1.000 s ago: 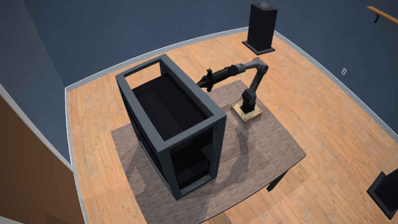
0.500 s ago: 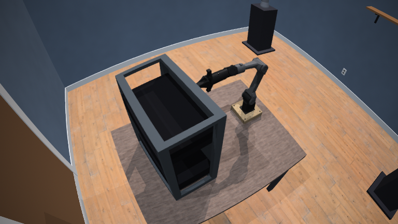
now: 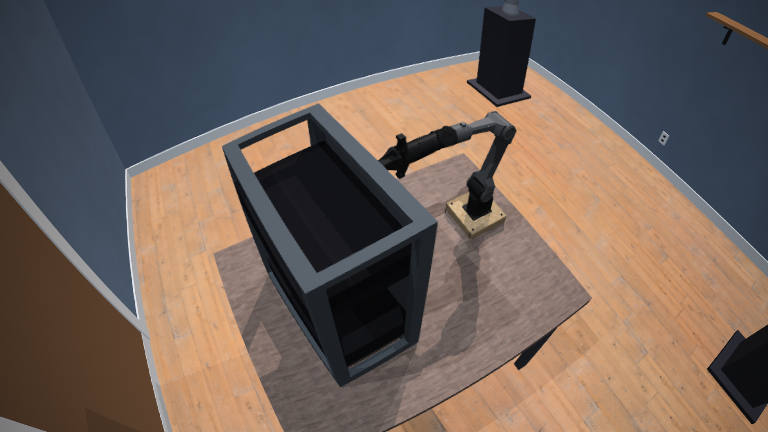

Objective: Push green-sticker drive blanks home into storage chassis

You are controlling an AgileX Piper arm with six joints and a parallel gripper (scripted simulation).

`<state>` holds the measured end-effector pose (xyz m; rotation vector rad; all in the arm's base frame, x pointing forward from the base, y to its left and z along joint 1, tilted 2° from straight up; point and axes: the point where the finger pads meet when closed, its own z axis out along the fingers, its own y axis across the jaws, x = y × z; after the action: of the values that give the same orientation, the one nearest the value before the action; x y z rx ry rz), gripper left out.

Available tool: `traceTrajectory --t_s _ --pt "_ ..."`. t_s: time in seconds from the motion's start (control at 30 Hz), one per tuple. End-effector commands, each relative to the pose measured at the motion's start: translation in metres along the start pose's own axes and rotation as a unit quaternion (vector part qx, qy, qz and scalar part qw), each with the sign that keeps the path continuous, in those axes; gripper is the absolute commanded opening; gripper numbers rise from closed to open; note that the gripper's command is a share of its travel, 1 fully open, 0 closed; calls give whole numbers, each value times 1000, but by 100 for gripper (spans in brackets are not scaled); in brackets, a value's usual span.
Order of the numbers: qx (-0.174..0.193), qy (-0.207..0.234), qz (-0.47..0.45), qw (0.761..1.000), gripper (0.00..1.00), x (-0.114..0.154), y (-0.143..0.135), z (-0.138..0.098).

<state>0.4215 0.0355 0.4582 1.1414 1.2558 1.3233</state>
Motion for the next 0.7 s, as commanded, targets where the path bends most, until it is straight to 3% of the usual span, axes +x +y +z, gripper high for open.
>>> traceTrajectory --t_s 0.0,0.67 --pt "-1 0 0 1000 0 0 1 4" --pt "-1 0 0 1000 0 0 1 20"
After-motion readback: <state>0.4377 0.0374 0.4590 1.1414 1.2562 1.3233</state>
